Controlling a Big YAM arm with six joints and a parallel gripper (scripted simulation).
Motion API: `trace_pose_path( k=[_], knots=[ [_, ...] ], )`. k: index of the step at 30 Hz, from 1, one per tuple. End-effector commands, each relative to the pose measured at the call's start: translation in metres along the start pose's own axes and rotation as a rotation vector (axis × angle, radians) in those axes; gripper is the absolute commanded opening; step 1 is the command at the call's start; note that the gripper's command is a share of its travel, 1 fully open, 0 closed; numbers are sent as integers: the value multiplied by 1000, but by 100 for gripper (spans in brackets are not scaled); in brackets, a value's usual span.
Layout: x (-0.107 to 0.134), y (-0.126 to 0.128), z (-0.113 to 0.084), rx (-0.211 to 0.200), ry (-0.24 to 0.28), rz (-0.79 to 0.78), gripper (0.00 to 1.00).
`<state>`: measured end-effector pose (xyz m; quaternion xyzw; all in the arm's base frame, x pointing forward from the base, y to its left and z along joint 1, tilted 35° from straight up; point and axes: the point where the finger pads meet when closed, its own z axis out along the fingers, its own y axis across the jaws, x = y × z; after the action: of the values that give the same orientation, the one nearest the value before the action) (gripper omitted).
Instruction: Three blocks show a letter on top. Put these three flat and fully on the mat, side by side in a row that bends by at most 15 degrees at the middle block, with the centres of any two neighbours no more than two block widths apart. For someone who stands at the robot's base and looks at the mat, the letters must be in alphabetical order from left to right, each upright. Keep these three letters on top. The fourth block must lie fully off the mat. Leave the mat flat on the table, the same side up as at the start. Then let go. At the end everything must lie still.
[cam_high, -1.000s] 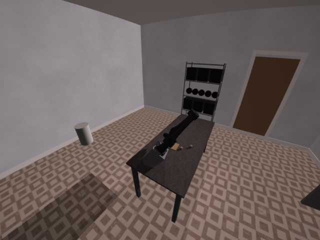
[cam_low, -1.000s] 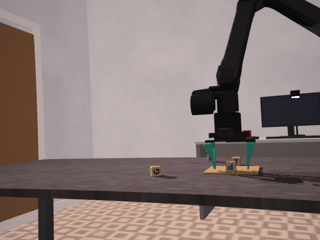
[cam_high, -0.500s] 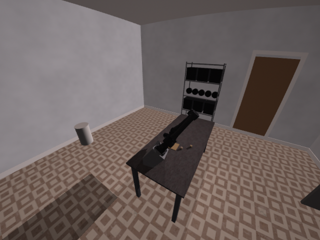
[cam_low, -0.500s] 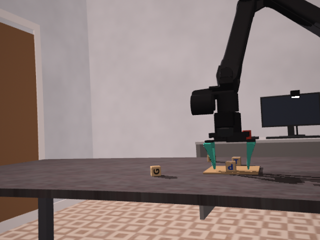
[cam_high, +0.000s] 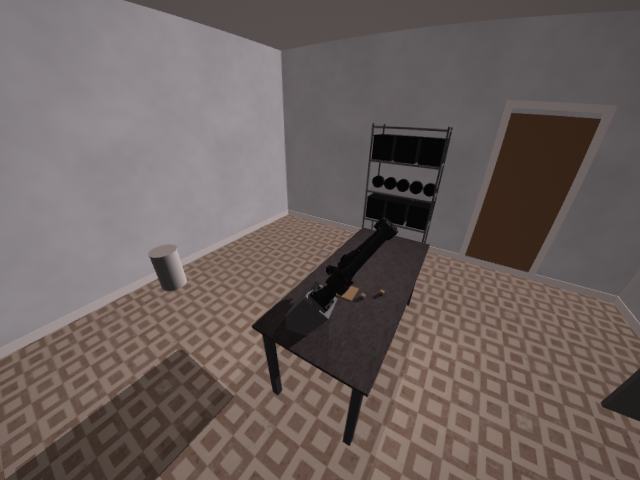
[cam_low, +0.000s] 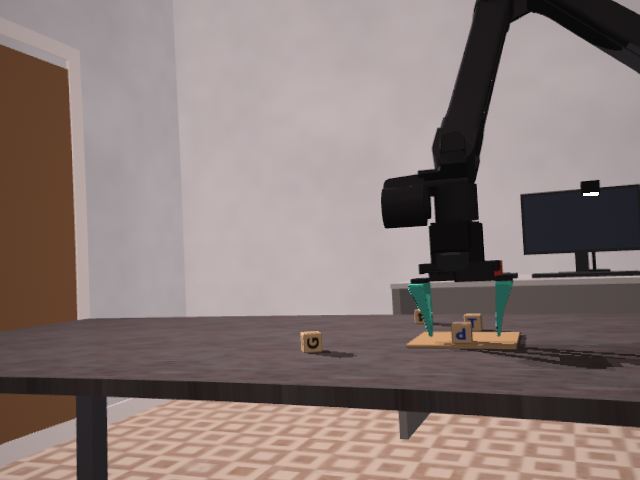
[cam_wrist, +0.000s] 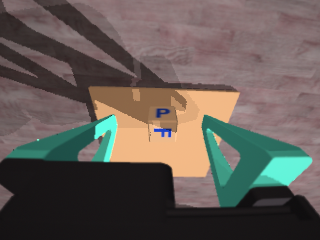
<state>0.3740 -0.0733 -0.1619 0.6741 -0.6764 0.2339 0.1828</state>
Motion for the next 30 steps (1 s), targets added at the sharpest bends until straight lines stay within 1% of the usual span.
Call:
trace_pose_path(
  k=[1,7,9,13,16,18,21,24,25,30],
  knots=[
    [-2,-7,-17,26,-5,4,90],
    [3,-5,-20,17,-4,15,90],
    [-2,-6,-26,25,-5,3,90],
    [-2,-6,-32,26,-4,3,90],
    [4,-5,-33,16,-3,17,90],
    [-2,-6,-39,26,-4,4,90],
    [-2,-7,-43,28,-5,5,90],
    [1,-6,-42,22,-4,12,90],
    [9,-4,-38,8,-1,32,90],
    [0,-5,-48,23,-4,8,90]
  ],
)
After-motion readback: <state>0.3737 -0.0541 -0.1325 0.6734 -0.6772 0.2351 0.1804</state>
